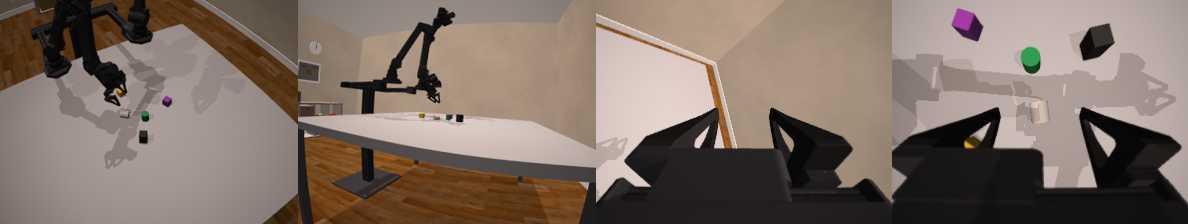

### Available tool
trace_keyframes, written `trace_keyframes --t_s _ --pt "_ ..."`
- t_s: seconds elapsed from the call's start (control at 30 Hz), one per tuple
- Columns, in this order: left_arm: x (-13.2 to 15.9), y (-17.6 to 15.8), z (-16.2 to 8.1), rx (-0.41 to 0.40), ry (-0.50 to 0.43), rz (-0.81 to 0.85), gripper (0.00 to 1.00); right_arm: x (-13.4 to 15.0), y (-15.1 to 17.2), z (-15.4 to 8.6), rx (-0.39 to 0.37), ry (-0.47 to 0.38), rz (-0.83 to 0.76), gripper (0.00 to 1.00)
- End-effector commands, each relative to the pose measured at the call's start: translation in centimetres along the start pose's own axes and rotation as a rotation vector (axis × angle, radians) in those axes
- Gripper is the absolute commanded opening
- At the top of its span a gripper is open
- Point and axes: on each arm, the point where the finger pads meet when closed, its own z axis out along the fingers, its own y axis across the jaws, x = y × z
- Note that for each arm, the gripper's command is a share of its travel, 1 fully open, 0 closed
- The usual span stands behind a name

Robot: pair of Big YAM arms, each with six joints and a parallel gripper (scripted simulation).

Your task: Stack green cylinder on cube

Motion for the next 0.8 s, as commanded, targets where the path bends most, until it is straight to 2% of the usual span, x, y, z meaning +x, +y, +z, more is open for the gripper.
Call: trace_keyframes --t_s 0.0,0.03,0.1,0.2,0.4,0.5,0.6,0.67,0.77 --pt "-1.5 8.8 2.9 -0.18 0.007 0.14 0.64 -0.2 0.0 0.0 0.001 -0.002 0.007 1.0" --pt "-0.7 12.2 4.3 -0.231 0.025 0.173 0.64 -0.2 0.0 0.0 0.001 -0.002 0.007 1.0" --pt "-0.7 12.2 4.3 -0.231 0.025 0.173 0.64 -0.2 0.0 0.0 0.001 -0.002 0.007 1.0" --pt "3.1 21.6 7.5 -0.355 0.119 0.222 0.64 -0.2 0.0 0.0 0.001 -0.002 0.007 1.0" --pt "9.0 35.9 8.9 -0.532 0.283 0.258 0.64 -0.2 0.0 0.0 0.001 -0.002 0.007 1.0" --pt "13.0 44.2 8.0 -0.629 0.399 0.276 0.64 -0.2 0.0 0.0 0.001 -0.002 0.007 1.0" --pt "17.7 52.8 5.4 -0.725 0.535 0.281 0.64 -0.2 0.0 0.0 0.001 -0.002 0.007 1.0" --pt "17.7 52.8 5.4 -0.725 0.535 0.281 0.64 -0.2 0.0 0.0 0.001 -0.002 0.007 1.0" --pt "23.1 61.2 0.7 -0.82 0.696 0.261 0.64 -0.2 0.0 0.0 0.001 -0.002 0.007 1.0"
